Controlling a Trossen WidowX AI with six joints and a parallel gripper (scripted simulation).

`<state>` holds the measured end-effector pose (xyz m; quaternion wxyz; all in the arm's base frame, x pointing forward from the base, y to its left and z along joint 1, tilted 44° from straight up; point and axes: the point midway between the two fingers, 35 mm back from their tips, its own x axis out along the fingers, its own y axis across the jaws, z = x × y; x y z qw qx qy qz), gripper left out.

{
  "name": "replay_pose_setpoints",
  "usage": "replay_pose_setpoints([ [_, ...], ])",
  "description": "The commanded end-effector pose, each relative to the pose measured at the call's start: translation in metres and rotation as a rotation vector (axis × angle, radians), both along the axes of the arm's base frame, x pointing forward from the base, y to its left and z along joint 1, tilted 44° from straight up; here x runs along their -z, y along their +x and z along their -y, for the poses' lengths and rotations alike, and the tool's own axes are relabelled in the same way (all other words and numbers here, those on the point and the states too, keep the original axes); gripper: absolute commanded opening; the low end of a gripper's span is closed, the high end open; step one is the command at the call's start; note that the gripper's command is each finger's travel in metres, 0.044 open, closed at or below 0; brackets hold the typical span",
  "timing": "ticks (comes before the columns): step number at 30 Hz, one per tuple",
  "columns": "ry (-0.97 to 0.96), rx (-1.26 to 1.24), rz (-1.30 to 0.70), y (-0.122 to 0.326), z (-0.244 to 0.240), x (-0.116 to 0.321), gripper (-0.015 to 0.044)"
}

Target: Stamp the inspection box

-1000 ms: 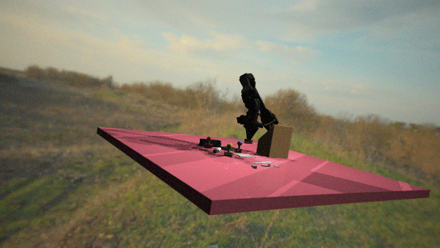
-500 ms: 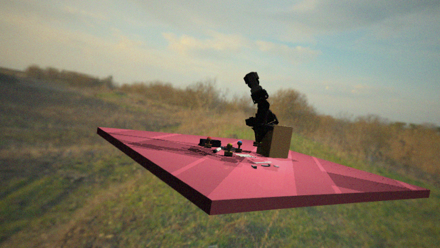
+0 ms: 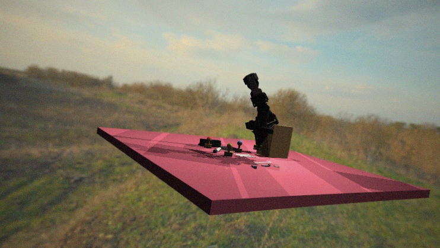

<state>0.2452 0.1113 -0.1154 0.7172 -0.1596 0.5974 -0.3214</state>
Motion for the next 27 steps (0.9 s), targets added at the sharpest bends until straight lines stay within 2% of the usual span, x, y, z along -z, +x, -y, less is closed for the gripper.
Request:
replay_pose_setpoints([
  [1,-0.006,-0.003,-0.004,0.000,0.006,0.005,0.0000],
  [27,-0.009,-0.002,-0.003,0.002,0.036,0.035,0.0000],
])
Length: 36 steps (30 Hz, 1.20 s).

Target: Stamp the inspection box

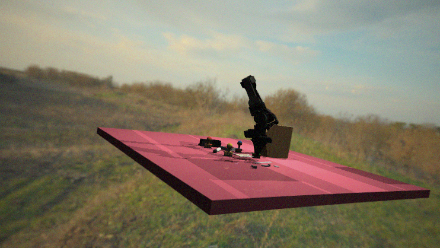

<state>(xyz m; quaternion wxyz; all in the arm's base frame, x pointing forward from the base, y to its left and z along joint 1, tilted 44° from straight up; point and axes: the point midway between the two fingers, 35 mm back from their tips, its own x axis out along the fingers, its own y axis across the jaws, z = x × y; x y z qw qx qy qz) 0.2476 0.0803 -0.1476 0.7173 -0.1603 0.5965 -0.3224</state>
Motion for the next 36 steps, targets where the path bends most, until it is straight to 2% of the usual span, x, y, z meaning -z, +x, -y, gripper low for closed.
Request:
replay_pose_setpoints([
  [1,-0.007,-0.002,-0.004,-0.001,0.006,0.004,0.0000],
  [4,-0.007,-0.002,-0.004,-0.001,0.007,0.005,0.0000],
  [14,-0.002,0.002,-0.002,-0.001,0.004,0.003,0.0258],
  [18,0.000,0.001,-0.002,0.000,-0.004,-0.003,0.0258],
  [25,-0.002,-0.002,-0.006,-0.008,-0.074,-0.081,0.0258],
  [36,-0.002,-0.002,-0.006,-0.009,-0.075,-0.083,0.0258],
])
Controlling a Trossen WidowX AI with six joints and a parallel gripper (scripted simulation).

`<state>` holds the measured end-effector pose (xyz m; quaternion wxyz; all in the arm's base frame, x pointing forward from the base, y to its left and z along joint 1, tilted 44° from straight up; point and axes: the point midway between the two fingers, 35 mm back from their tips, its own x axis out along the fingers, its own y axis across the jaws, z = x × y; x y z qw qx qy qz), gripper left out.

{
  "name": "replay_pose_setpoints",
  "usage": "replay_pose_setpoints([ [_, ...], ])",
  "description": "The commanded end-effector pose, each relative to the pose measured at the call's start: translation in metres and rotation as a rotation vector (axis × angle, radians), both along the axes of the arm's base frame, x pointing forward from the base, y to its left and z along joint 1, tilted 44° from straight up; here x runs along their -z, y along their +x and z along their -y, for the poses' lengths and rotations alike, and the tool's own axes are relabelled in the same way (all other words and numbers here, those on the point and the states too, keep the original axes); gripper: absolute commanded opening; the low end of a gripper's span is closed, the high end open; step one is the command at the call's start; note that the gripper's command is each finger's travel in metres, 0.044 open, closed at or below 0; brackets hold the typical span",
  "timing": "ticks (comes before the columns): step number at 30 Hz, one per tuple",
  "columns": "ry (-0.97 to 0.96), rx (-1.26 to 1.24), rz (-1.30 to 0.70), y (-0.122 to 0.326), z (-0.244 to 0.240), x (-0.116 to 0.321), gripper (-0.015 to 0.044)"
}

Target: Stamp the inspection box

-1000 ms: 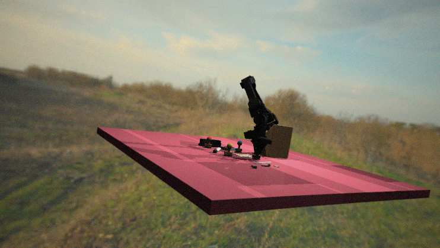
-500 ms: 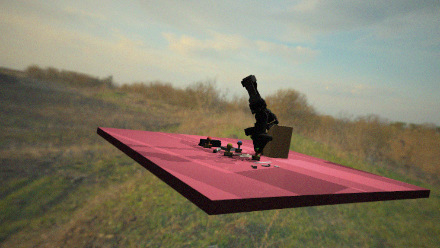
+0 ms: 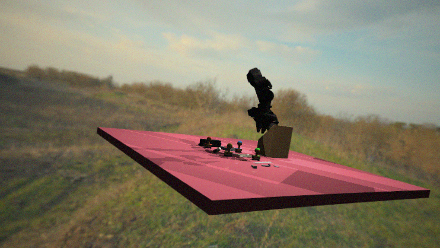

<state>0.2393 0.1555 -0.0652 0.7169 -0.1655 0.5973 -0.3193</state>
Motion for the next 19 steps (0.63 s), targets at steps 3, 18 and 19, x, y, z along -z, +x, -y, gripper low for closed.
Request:
replay_pose_setpoints([
  [3,0.001,0.008,0.000,-0.0005,-0.0003,-0.0007,0.0258],
  [18,0.000,0.002,0.000,0.0002,-0.0001,-0.0007,0.0258],
  [19,0.000,0.002,0.000,0.0002,-0.0001,-0.0007,0.0258],
])
